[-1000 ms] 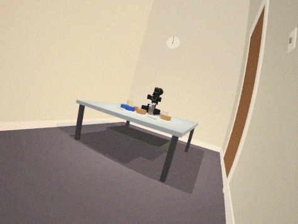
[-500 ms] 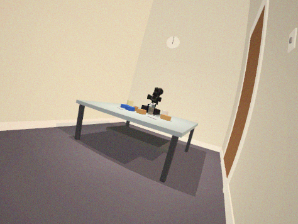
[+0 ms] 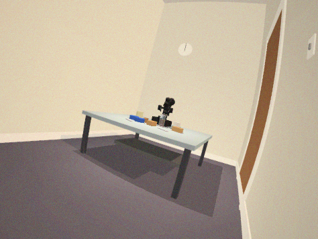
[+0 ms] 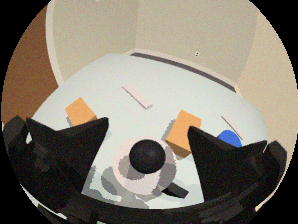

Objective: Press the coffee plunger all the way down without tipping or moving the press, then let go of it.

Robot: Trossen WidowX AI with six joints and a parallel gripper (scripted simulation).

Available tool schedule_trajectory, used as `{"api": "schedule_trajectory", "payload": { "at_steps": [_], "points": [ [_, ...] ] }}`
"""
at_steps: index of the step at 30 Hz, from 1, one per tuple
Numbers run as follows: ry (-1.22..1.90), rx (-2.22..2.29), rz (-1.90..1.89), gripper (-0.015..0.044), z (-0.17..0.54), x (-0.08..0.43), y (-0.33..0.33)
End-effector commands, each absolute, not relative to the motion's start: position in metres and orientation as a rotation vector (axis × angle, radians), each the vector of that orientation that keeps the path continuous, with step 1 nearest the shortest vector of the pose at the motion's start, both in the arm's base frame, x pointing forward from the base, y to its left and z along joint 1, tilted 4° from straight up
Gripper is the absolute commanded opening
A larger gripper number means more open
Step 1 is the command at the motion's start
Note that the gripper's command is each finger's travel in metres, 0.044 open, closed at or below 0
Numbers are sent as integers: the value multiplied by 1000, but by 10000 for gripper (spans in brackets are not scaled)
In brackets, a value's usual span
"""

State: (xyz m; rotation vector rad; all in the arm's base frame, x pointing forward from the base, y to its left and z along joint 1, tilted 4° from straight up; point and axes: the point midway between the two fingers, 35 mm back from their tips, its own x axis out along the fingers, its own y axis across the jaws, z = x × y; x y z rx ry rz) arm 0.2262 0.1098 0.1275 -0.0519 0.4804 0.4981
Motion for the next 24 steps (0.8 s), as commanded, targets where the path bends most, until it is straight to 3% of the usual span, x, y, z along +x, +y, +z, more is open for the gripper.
{"api": "schedule_trajectory", "payload": {
  "at_steps": [1, 12, 24],
  "points": [
    [481, -52, 498, 440, 127, 226, 110],
    [502, -50, 495, 440, 204, 209, 93],
    [502, -50, 495, 440, 203, 208, 92]
  ]
}}
